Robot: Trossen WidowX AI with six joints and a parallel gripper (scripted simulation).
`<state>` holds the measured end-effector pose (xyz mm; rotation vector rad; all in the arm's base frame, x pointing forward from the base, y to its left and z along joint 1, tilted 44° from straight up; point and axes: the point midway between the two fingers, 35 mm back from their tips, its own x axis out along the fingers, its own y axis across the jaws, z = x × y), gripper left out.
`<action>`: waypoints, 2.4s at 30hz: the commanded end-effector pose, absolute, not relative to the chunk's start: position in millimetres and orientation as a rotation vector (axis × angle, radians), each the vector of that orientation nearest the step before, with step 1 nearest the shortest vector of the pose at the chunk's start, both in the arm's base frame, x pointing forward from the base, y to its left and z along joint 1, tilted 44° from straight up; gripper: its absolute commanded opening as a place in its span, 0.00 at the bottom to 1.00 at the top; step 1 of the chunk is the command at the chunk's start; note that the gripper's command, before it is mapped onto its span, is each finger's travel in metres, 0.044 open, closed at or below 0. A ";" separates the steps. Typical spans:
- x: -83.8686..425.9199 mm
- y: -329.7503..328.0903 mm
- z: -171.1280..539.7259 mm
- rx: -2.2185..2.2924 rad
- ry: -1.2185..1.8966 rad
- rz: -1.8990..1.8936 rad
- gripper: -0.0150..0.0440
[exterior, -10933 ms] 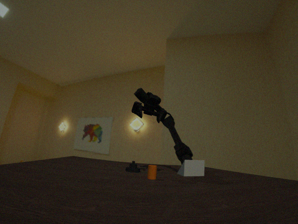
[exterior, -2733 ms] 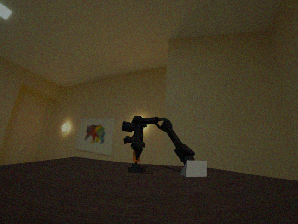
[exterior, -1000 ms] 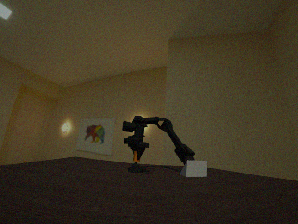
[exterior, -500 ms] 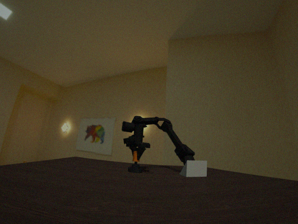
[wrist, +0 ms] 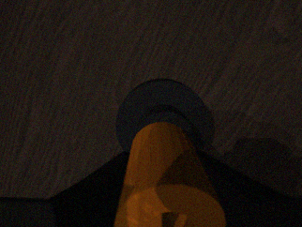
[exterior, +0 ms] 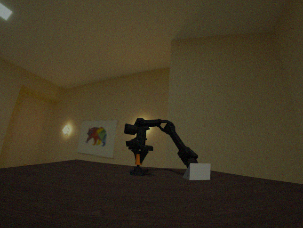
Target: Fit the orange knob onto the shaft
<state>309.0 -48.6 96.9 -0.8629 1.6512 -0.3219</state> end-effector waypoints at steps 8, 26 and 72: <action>309.4 -47.1 99.1 -0.861 1.648 -0.323 0.25; 312.2 -53.8 101.5 -1.018 1.702 -0.152 0.25; 310.3 -47.9 102.4 -1.254 1.762 0.130 0.25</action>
